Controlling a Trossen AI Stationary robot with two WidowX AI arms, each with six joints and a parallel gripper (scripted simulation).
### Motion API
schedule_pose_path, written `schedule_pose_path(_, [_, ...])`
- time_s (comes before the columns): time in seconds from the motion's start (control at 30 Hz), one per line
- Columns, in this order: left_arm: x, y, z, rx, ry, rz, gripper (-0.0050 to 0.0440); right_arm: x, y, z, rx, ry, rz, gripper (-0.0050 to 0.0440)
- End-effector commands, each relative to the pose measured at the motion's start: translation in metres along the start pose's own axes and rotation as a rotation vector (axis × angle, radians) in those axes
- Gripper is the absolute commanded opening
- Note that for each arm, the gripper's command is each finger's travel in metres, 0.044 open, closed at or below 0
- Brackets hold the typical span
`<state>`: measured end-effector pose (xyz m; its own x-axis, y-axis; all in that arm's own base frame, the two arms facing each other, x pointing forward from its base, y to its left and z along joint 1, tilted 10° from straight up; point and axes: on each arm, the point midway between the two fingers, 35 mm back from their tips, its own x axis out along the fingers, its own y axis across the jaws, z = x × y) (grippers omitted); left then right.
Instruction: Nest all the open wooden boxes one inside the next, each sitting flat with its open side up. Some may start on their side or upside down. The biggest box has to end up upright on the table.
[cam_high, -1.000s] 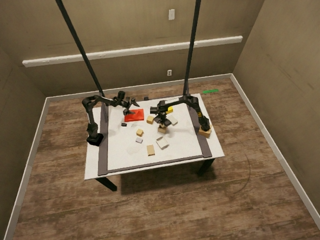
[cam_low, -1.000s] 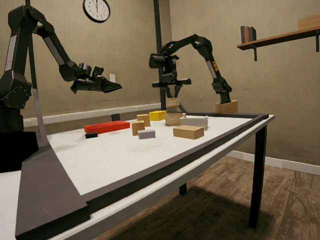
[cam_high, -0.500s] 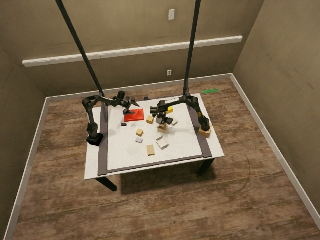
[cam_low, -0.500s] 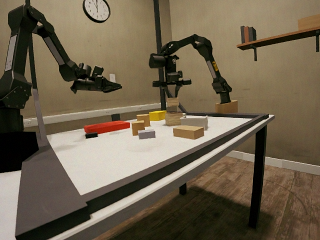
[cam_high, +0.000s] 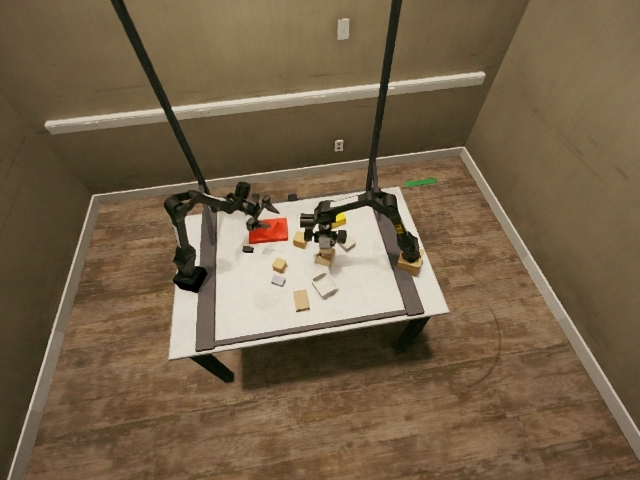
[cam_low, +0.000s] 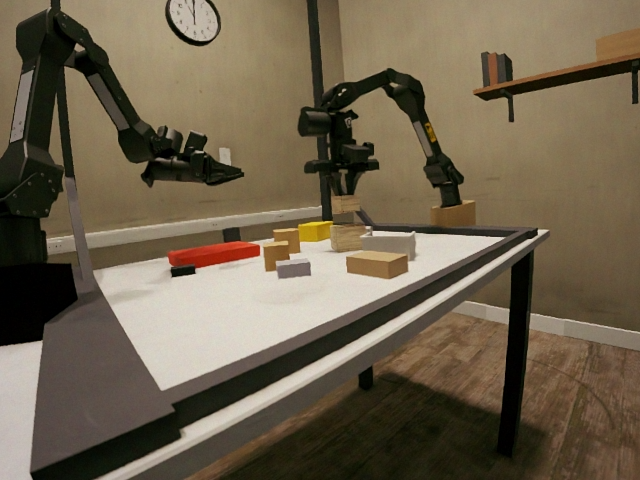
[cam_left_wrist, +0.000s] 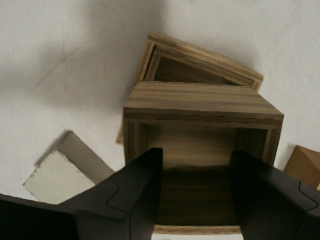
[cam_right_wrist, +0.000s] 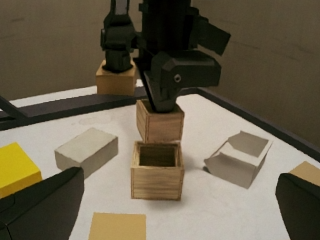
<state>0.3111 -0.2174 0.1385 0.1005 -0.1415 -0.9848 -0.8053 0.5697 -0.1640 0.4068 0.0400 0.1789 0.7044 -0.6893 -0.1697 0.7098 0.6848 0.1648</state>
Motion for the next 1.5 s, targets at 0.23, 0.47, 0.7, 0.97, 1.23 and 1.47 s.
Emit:
schedule_pose_path(0.23, [-0.0108,0.0004,-0.0008,-0.379,0.003,-0.029,0.0206,-0.0027,0.0009,0.0064,0.018,-0.007,0.006,0.04])
schedule_pose_path(0.47, [-0.0108,0.0004,-0.0008,-0.552,0.005,-0.029,0.0206,-0.0027,0.0009,0.0064,0.018,-0.007,0.006,0.04])
schedule_pose_path(0.7, [-0.0108,0.0004,-0.0008,-0.795,0.009,-0.028,0.0206,-0.0027,0.0009,0.0064,0.018,-0.007,0.006,0.04])
schedule_pose_path(0.97, [-0.0108,0.0004,-0.0008,-1.003,0.012,-0.028,0.0206,-0.0027,0.0009,0.0064,0.018,-0.007,0.006,0.04])
schedule_pose_path(1.23, [-0.0108,0.0004,-0.0008,-1.247,0.016,-0.026,0.0206,-0.0027,0.0009,0.0064,0.018,-0.007,0.006,0.04])
schedule_pose_path(1.47, [-0.011,0.0002,-0.0008,-1.271,0.016,-0.027,0.0206,-0.0027,0.0009,0.0064,0.018,-0.007,0.006,0.04])
